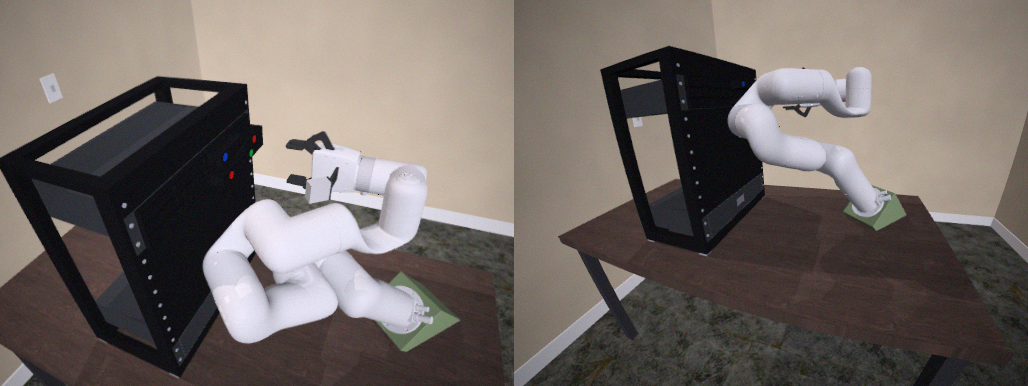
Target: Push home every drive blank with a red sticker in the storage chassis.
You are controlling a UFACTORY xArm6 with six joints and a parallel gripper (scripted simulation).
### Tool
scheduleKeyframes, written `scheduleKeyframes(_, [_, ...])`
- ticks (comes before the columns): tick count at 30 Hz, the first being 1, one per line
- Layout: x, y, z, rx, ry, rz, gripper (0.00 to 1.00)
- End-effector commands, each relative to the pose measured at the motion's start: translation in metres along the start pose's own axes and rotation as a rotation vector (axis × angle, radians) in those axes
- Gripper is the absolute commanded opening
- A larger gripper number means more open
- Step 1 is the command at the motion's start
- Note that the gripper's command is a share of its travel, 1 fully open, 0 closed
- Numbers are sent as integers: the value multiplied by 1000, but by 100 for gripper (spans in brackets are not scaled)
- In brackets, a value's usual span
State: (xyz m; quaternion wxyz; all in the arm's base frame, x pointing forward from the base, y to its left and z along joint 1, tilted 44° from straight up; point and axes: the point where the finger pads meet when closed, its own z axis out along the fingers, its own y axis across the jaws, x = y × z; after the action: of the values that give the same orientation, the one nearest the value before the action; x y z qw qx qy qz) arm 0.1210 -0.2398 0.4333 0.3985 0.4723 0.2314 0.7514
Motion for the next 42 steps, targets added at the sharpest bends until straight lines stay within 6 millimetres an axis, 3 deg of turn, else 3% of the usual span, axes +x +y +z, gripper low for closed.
scheduleKeyframes(1, [1,4,0,-13,-1,-5,100])
scheduleKeyframes(26, [4,6,1,-17,-1,-7,100])
scheduleKeyframes(42, [57,5,41,-15,-1,-8,100])
